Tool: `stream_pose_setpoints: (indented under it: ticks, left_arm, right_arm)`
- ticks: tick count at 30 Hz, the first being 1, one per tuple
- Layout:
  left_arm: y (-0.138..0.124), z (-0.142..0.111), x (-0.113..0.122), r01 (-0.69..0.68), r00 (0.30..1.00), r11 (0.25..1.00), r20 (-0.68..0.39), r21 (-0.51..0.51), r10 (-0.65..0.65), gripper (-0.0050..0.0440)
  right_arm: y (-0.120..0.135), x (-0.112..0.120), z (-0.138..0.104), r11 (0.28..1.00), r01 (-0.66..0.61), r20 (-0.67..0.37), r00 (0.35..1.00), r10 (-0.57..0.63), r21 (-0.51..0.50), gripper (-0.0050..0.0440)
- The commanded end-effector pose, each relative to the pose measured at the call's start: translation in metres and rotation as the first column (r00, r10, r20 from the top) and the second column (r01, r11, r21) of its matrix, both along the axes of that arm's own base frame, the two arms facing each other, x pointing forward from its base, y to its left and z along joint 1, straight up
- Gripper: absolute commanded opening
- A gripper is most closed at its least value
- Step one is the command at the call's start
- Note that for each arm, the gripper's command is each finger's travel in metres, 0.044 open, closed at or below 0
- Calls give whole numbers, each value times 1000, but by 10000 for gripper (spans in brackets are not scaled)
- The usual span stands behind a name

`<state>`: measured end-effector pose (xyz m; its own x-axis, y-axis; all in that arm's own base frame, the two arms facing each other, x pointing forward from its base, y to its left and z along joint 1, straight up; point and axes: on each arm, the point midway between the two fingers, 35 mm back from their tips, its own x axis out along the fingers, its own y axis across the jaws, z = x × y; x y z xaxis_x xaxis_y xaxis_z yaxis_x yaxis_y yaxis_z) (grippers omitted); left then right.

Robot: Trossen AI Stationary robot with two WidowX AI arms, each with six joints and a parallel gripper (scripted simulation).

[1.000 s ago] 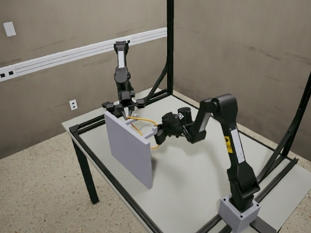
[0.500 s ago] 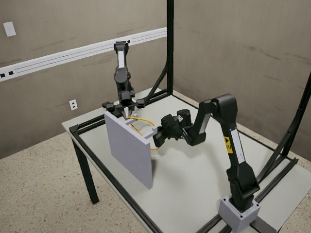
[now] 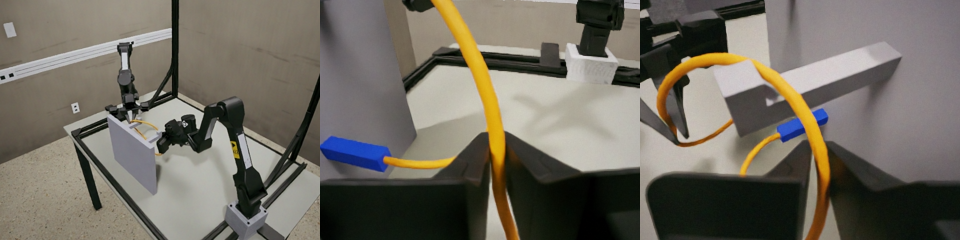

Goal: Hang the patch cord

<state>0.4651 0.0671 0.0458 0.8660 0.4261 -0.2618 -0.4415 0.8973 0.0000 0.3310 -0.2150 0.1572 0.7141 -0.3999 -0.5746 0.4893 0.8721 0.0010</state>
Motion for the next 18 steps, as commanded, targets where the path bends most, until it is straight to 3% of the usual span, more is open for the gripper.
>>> stream_pose_setpoints:
  ticks: [1, 18]
  left_arm:
    - [3, 14, -1, 1, 1000, 1000, 31, 2, -1, 25]
    - [5, 15, -3, 1, 1000, 1000, 31, 3, -1, 25]
  right_arm:
    - [-1, 1, 10, 1000, 0, 22, 1000, 1, -16, 40]
    - [-1, 1, 10, 1000, 0, 22, 1000, 1, -16, 40]
